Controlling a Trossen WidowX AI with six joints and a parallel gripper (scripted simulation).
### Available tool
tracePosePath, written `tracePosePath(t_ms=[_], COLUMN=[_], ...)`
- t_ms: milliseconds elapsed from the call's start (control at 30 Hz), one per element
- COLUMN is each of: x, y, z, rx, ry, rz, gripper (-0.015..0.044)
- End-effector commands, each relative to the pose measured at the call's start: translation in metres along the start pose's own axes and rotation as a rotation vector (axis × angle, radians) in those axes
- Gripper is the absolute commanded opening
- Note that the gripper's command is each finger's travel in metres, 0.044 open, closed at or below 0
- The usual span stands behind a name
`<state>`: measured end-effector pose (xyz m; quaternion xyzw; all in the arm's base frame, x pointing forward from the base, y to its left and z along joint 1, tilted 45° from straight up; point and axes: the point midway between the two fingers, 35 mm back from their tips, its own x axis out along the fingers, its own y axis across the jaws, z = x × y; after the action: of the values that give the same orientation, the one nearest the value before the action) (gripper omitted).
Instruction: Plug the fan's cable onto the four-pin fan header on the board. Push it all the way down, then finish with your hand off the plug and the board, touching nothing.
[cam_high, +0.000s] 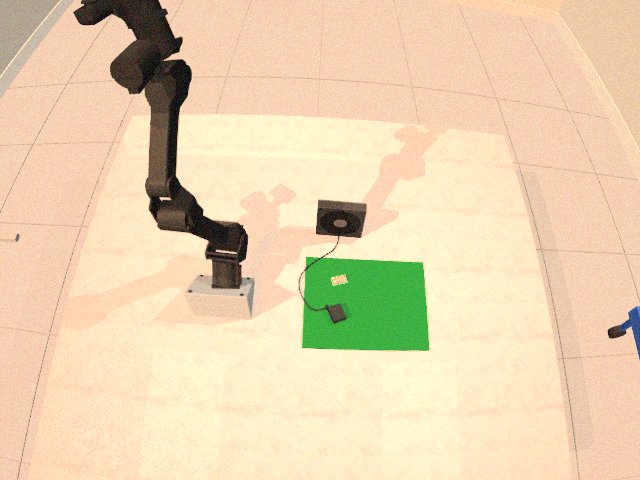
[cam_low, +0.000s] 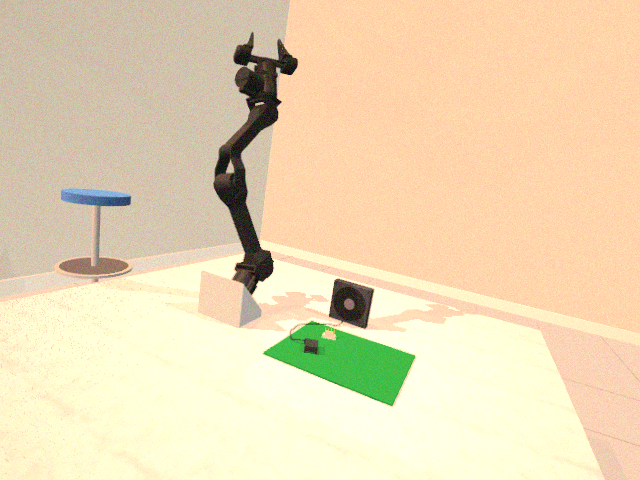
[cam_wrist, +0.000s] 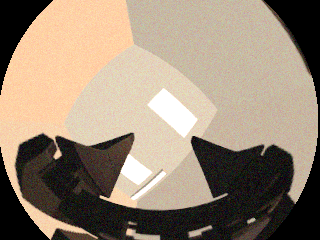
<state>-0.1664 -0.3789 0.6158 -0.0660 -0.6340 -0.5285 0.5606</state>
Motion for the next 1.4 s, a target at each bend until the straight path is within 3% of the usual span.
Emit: tracePosePath(t_ms=[0, 100, 400, 833, 1100, 1367], x=[0.0, 0.0, -0.012, -0.086, -0.172, -0.283], y=[0.0, 0.0, 0.082, 0.22, 0.317, 0.405], z=[0.0, 0.0, 0.101, 0.2, 0.227, 0.208], rx=[0.0, 0.0, -0.1, -0.186, -0.323, -0.471], ry=[0.0, 0.0, -0.227, -0.481, -0.659, -0.807], rz=[0.0, 0.0, 0.206, 0.575, 0.861, 1.192], gripper=[0.0426, 0.044, 0.021, 0.021, 0.021, 0.021])
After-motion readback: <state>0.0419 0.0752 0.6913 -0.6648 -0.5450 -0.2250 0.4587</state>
